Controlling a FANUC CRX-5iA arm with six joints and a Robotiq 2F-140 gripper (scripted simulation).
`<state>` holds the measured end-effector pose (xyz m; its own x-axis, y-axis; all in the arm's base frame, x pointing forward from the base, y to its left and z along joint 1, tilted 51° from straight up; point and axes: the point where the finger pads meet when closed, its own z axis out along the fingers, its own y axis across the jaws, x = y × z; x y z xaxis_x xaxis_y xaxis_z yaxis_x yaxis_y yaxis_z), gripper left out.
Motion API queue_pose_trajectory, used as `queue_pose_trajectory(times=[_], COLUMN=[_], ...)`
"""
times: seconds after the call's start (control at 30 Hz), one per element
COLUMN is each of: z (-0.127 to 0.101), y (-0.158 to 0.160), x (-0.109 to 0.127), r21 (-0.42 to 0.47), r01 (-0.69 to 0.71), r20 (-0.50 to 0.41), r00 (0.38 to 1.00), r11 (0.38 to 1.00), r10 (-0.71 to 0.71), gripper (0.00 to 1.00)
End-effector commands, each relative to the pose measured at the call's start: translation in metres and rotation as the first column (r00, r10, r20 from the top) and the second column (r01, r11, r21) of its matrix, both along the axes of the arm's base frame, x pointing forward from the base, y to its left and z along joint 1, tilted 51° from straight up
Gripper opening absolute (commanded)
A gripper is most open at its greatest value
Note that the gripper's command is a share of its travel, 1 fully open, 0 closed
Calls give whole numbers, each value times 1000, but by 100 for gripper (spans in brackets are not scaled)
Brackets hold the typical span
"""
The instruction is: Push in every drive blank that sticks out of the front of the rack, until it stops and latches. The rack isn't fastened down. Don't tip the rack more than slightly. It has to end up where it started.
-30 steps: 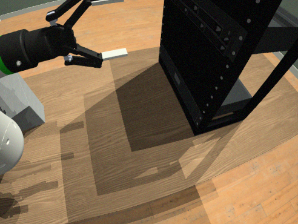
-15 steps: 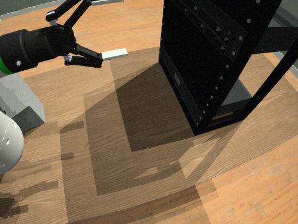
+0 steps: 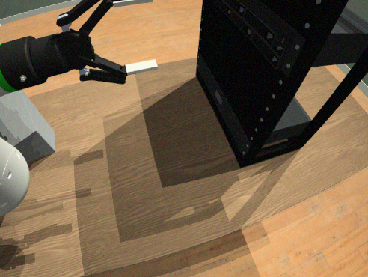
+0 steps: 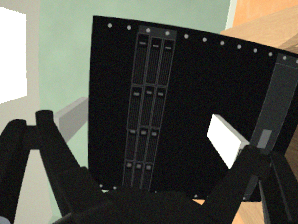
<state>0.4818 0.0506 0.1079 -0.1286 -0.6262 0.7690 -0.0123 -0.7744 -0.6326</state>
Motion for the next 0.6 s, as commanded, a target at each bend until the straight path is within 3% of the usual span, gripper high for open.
queue_pose_trajectory(times=[0.0, 0.43, 0.57], z=[0, -6, -11], y=[1, 4, 6], x=[1, 24, 41], r21=[1, 1, 1], r01=[-1, -1, -1], r20=[1, 1, 1], r00=[1000, 1000, 1000], r11=[1000, 1000, 1000], r10=[1, 1, 1], gripper=[100, 100, 100])
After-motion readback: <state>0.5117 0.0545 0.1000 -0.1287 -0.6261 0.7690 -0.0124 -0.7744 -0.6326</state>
